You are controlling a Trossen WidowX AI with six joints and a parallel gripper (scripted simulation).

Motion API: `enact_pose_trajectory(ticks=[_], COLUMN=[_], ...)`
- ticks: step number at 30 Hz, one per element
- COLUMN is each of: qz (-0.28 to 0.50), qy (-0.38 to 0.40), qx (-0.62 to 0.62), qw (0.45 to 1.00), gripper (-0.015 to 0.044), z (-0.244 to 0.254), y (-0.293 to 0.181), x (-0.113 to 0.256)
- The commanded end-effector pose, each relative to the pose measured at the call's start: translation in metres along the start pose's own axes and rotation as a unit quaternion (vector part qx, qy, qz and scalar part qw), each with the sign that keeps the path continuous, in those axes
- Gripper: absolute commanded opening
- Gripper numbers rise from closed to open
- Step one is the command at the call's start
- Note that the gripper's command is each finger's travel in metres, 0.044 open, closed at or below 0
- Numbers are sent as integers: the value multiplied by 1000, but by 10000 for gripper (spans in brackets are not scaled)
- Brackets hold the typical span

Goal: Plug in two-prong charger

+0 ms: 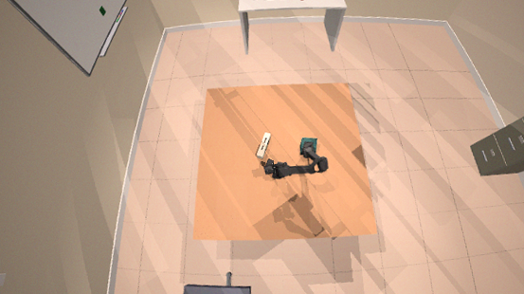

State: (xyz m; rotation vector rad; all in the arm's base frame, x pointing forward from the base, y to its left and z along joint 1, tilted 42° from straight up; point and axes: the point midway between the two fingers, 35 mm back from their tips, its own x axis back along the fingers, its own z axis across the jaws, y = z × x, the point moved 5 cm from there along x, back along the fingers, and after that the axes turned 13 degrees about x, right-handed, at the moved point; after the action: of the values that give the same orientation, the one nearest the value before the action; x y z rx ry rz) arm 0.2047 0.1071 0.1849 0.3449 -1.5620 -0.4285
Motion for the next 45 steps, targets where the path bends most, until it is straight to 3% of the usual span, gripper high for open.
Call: enact_pose_trajectory(ticks=[1,18,45], qz=[-13,-87,-87], qy=[12,34,34], qx=[-1,-9,-9], qw=[1000,996,996], gripper=[440,440,440], z=[2,11,12], y=[-10,-44,-36], x=[-2,-6,-38])
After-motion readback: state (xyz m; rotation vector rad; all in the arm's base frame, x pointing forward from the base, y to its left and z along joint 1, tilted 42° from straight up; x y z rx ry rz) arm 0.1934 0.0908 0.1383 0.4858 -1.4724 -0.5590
